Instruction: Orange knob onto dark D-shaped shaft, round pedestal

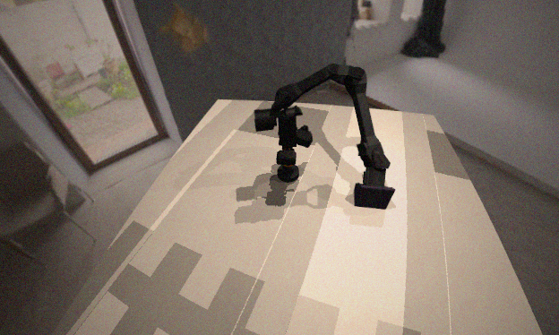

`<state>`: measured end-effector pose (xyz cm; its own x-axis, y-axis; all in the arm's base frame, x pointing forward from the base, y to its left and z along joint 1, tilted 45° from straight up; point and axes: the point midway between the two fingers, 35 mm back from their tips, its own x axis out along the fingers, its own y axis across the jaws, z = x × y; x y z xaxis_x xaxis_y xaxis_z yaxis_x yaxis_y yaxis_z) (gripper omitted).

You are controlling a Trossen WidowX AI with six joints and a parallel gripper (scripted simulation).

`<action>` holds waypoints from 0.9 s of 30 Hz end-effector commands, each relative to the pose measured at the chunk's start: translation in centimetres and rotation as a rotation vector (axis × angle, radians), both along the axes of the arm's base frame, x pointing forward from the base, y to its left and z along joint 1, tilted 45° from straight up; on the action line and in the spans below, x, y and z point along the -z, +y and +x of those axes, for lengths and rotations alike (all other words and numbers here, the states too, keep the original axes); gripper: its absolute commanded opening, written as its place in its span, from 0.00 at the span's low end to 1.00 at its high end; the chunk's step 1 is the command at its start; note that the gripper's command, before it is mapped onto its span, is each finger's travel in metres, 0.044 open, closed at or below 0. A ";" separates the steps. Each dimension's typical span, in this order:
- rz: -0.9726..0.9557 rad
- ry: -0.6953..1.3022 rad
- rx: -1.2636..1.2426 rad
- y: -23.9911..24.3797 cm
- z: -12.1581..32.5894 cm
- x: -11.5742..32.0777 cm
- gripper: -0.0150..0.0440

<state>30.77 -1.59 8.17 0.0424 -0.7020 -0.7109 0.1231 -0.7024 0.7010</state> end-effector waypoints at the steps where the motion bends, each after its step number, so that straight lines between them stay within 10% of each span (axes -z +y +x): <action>1: 0.000 0.000 -0.004 0.0 0.0 0.1 0.25; 12: 0.004 -0.063 0.060 0.4 0.2 -0.4 0.25; 27: 0.047 -0.760 0.766 0.2 0.4 -0.2 0.25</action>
